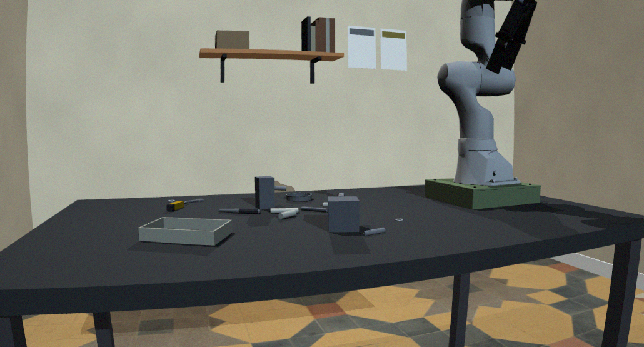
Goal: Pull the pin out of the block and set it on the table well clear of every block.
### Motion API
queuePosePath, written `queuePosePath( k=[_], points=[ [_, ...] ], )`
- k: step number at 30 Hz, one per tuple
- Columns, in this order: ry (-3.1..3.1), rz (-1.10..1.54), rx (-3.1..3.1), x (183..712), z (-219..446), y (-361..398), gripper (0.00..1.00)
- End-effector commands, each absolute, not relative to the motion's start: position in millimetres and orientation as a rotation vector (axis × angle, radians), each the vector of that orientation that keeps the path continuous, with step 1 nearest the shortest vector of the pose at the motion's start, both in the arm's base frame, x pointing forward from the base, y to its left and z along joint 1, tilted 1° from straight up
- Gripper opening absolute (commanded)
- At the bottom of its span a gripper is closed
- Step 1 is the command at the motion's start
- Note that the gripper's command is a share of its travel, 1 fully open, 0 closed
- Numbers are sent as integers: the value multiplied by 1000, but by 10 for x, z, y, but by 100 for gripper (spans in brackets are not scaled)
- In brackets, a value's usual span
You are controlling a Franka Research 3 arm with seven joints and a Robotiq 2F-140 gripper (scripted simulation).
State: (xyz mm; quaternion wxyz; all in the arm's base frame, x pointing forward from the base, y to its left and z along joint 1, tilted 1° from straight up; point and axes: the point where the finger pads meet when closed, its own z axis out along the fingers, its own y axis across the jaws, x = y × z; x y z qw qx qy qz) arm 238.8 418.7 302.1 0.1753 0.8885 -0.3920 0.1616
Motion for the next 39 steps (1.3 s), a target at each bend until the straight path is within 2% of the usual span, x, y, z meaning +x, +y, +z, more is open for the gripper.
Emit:
queuePosePath(
  k=[1,18,19,39],
  points=[
    [-1111,458,2517,2388,3022,4187,100],
    [-1111,458,2517,2388,3022,4187,100],
    [-1111,458,2517,2388,3022,4187,32],
    [-1111,458,2517,2388,3022,4187,32]
  ],
)
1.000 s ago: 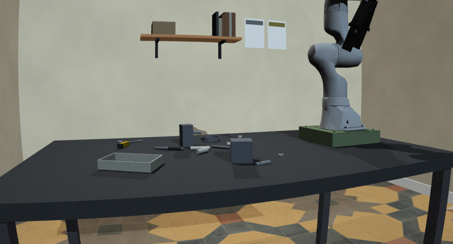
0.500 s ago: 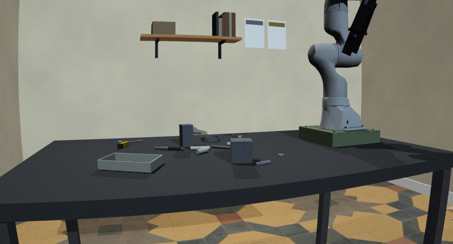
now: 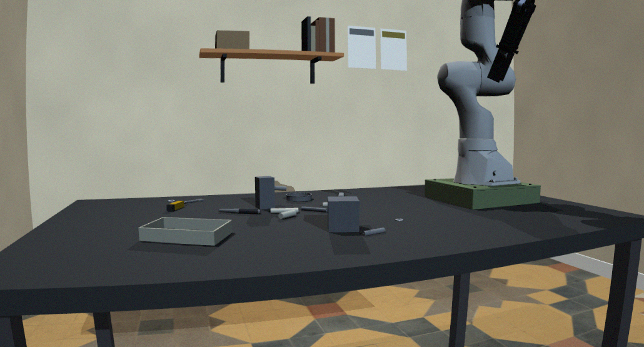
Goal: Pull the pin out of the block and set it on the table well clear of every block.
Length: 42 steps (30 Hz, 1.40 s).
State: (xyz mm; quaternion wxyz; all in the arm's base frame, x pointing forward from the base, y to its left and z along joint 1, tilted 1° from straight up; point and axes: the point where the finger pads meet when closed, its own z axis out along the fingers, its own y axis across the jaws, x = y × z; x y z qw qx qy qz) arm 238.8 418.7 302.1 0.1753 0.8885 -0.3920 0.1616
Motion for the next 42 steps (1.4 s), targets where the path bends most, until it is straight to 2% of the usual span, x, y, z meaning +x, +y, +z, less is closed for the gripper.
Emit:
queuePosePath(
  k=[1,22,30,36,42],
  points=[
    [-1111,458,2517,2388,3022,4187,32],
    [-1116,455,2515,2400,3015,4184,32],
    [-1235,399,2469,2649,2870,4106,32],
    [-1573,255,2306,3358,2492,3797,32],
    [-2013,107,2001,4266,2064,3105,32]
  ],
)
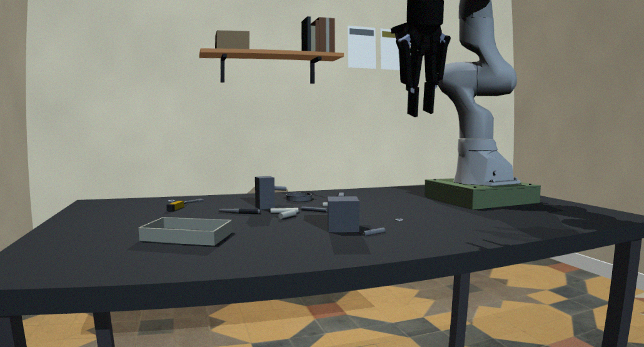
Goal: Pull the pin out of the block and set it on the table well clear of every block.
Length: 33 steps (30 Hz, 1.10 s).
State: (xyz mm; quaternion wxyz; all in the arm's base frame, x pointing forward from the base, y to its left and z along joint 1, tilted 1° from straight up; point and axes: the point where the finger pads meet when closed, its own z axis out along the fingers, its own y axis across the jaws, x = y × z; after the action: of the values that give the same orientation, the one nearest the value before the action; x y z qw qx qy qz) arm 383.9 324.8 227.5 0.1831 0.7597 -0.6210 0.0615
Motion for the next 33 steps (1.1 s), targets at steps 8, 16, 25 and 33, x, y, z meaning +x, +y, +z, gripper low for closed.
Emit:
queuePosePath(
  k=[8,16,25,33],
  points=[
    [-2452,7,1542,5221,1620,1922,32],
    [-2805,-24,979,5802,1337,354,32],
    [-3084,1,346,6177,1193,-862,32],
    [-3119,10,244,6182,1190,-951,32]
  ],
)
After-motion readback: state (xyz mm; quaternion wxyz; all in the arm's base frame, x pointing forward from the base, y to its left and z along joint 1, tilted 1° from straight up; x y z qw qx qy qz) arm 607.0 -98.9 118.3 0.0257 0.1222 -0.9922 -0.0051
